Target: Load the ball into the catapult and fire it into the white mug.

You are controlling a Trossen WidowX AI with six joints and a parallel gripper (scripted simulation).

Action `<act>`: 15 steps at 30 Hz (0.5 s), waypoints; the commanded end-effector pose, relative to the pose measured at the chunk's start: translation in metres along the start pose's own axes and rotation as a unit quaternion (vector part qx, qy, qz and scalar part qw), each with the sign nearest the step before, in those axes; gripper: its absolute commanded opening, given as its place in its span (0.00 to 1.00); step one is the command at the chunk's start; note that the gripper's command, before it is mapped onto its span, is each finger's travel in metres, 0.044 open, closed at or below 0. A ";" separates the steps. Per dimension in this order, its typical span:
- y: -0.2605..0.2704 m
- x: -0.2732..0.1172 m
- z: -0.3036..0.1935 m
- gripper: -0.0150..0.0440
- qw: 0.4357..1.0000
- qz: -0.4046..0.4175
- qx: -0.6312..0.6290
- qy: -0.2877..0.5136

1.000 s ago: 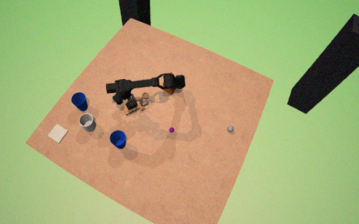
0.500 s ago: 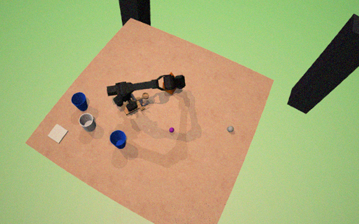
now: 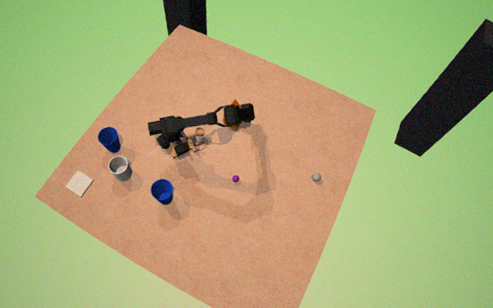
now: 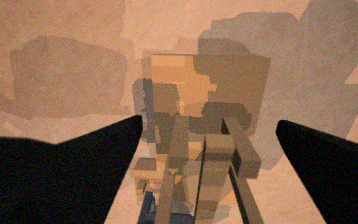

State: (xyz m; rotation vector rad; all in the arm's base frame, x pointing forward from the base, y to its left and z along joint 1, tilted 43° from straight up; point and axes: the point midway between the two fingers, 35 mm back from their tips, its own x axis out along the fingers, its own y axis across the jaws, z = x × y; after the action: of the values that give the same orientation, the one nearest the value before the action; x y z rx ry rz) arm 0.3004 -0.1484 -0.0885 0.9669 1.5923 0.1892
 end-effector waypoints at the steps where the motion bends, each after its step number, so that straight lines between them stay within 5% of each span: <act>1: 0.000 0.006 -0.001 1.00 1.000 0.003 0.004 0.002; 3: 0.000 0.006 -0.001 1.00 1.000 0.003 0.004 0.002; 15: 0.000 0.003 0.000 0.50 1.000 0.000 0.000 0.001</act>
State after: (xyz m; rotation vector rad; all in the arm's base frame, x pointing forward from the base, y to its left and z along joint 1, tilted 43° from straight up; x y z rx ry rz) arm 0.3000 -0.1463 -0.0905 0.9670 1.5956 0.1896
